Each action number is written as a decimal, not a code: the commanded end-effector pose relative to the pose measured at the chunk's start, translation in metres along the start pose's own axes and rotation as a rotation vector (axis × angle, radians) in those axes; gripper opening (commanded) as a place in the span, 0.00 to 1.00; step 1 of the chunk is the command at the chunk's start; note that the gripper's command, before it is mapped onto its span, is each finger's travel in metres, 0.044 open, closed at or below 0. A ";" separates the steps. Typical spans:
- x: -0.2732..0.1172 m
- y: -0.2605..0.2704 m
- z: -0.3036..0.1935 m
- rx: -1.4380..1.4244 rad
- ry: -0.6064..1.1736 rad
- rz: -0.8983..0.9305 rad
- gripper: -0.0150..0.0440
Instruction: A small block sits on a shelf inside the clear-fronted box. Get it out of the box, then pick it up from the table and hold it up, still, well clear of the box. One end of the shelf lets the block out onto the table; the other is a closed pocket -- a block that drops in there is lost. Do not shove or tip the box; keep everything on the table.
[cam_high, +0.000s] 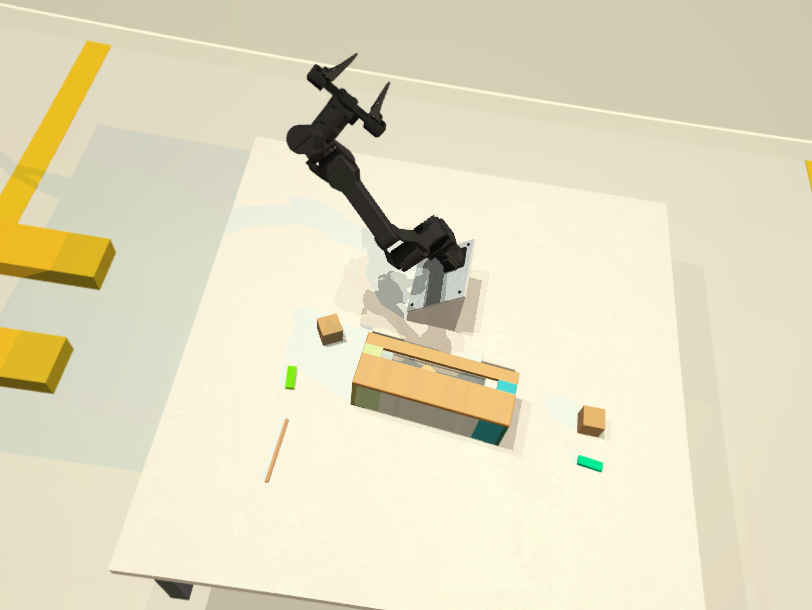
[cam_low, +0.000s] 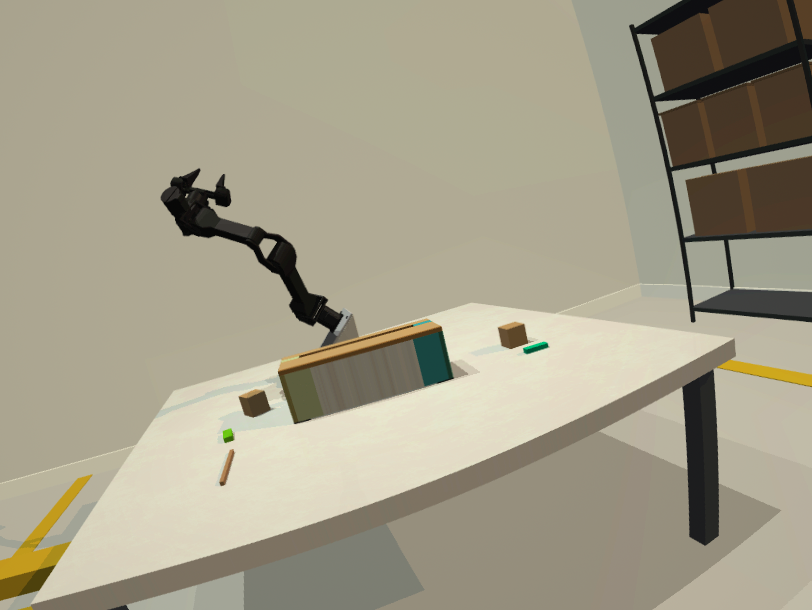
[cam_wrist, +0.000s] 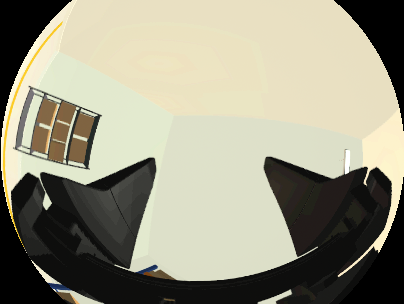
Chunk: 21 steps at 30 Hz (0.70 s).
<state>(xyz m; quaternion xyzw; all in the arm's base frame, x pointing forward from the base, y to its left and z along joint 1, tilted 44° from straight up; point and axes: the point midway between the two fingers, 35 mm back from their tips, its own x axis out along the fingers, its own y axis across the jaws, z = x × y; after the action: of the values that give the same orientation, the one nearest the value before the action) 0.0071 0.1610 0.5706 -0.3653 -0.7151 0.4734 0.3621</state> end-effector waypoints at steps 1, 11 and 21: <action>0.000 0.000 0.001 0.003 -0.004 -0.002 0.93; 0.001 -0.036 0.113 0.288 -0.406 -0.124 0.93; -0.082 -0.067 0.233 0.612 -0.988 -0.090 0.93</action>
<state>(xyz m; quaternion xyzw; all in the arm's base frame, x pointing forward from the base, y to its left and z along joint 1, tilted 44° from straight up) -0.1505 0.0300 0.5625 -0.0247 -0.6855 0.7046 0.1817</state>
